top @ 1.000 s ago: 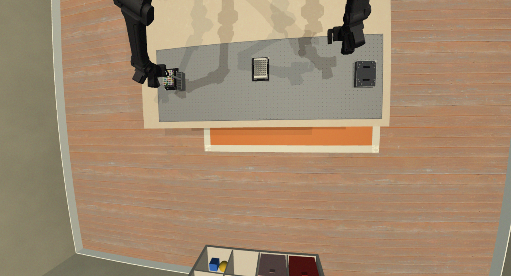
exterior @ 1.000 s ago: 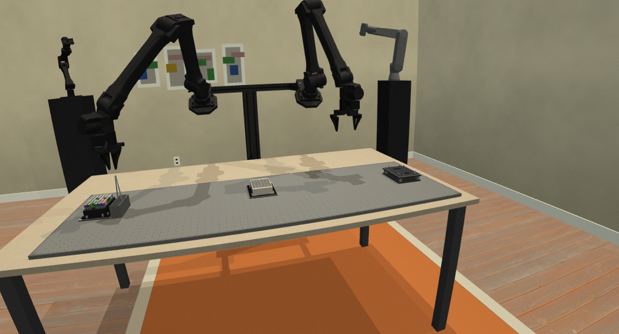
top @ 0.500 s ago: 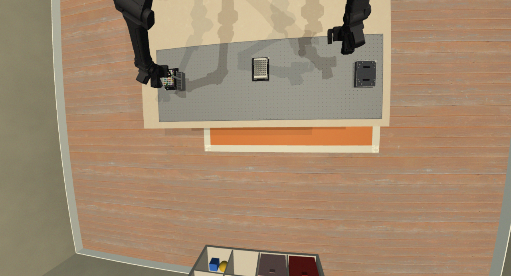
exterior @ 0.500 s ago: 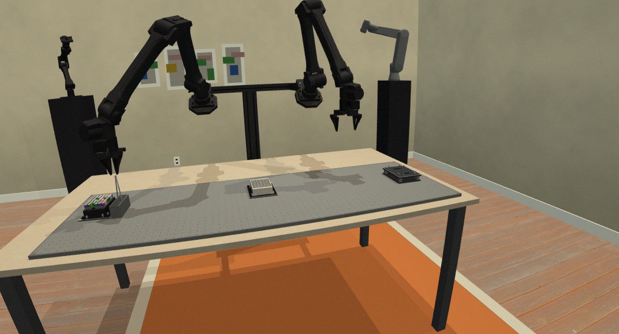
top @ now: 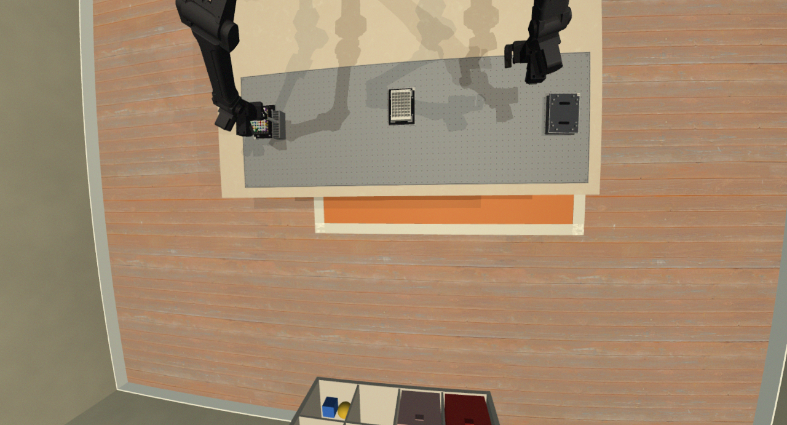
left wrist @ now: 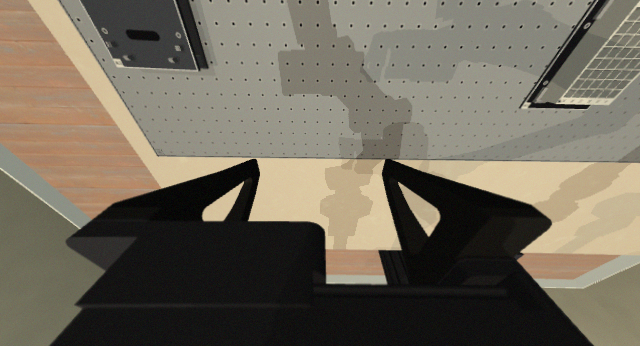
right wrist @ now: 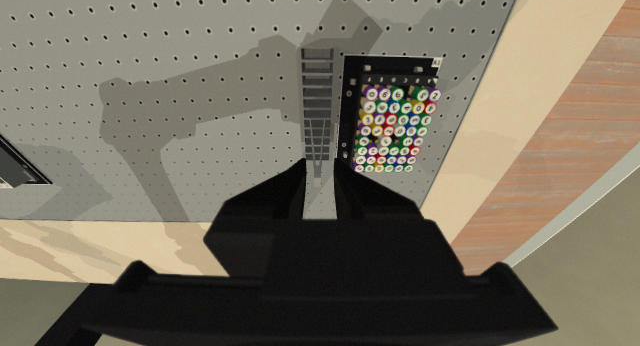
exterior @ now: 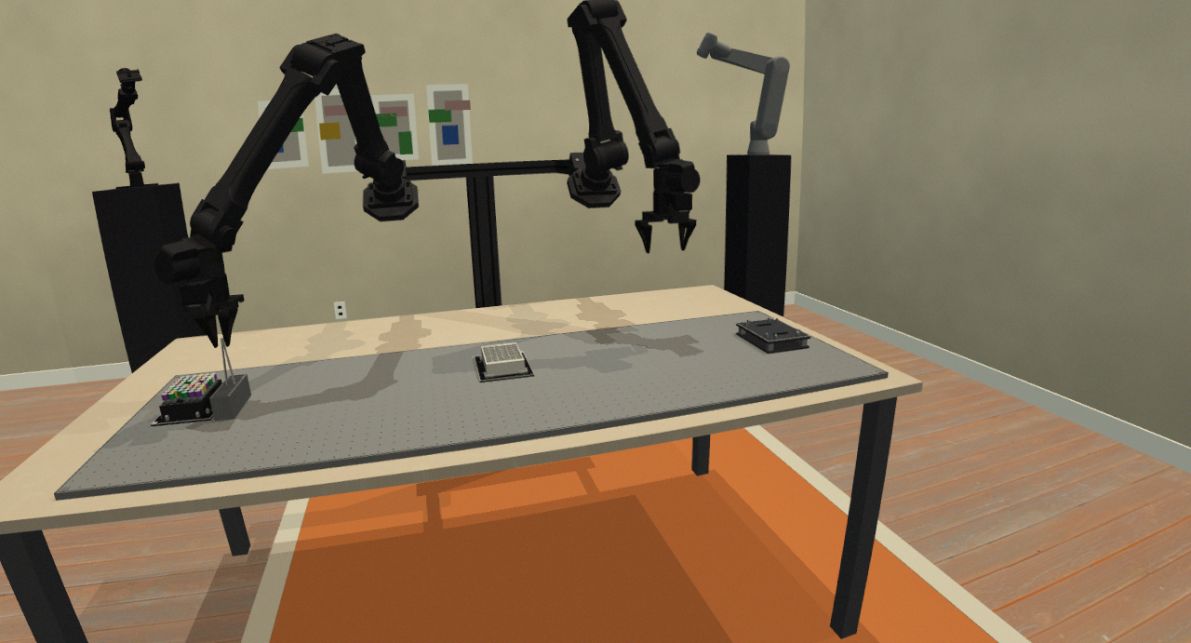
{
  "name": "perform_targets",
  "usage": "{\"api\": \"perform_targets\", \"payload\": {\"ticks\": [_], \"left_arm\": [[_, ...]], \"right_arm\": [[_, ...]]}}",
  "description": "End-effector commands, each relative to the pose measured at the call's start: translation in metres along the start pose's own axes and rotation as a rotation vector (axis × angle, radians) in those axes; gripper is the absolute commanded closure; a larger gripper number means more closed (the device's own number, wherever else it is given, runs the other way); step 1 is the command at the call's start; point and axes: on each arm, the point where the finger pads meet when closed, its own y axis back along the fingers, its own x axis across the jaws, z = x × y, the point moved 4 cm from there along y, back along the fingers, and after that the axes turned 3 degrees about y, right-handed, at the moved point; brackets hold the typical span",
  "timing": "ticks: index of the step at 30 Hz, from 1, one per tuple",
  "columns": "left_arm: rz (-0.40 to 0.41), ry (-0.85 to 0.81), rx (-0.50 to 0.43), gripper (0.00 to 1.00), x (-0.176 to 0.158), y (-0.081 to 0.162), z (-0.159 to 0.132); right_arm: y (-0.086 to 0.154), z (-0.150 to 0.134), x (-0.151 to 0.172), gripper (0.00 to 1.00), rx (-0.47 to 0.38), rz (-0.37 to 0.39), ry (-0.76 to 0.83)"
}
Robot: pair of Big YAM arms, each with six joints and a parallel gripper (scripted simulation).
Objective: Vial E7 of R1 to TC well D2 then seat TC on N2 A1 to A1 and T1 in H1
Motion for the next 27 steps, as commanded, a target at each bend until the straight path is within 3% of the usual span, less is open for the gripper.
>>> {"api": "perform_targets", "payload": {"ticks": [1,27], "left_arm": [[0.002,-0.015,-0.016,0.00,0.001,0.002,0.008],[0.002,-0.015,-0.016,0.00,0.001,0.002,0.008]], "right_arm": [[-0.021,0.009,0.002,0.76,-0.004,0.010,0.005],[-0.054,0.005,0.006,0.76,0.002,0.017,0.007]]}}
